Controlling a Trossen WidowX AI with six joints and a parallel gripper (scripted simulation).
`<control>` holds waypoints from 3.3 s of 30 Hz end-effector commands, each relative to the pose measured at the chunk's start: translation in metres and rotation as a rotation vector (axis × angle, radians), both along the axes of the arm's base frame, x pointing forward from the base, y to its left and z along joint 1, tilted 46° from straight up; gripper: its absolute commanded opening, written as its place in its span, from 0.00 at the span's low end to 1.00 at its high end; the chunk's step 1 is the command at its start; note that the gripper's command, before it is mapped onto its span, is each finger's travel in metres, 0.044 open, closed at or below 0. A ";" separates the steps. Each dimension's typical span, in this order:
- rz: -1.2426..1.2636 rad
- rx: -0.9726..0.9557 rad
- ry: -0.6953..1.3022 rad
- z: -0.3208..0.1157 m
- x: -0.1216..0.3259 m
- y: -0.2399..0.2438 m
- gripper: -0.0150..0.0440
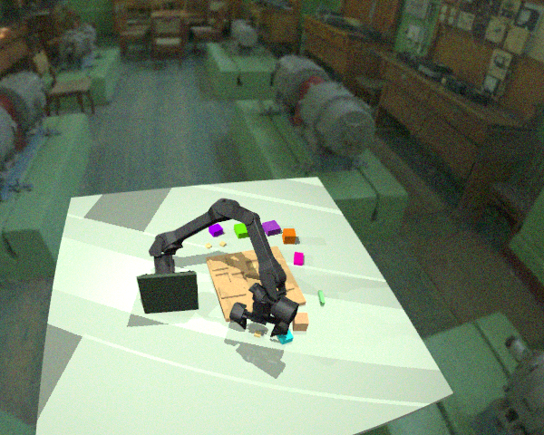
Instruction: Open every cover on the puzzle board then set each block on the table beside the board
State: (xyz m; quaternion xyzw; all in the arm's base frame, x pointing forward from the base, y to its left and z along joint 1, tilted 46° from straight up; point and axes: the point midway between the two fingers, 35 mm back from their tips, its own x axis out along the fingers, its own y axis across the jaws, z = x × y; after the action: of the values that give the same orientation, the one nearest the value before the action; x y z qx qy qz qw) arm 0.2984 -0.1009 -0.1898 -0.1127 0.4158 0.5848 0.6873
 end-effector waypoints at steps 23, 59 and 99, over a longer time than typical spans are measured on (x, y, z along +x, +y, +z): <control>0.008 -0.010 -0.009 0.058 0.008 -0.041 0.82; 0.135 -0.017 -0.147 0.205 0.056 0.100 0.25; 0.201 0.024 -0.203 0.224 0.034 0.203 0.25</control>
State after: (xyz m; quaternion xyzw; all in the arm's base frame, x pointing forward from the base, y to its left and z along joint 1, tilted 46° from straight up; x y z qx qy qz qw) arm 0.3334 0.0986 0.0360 -0.2083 0.3238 0.6404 0.6646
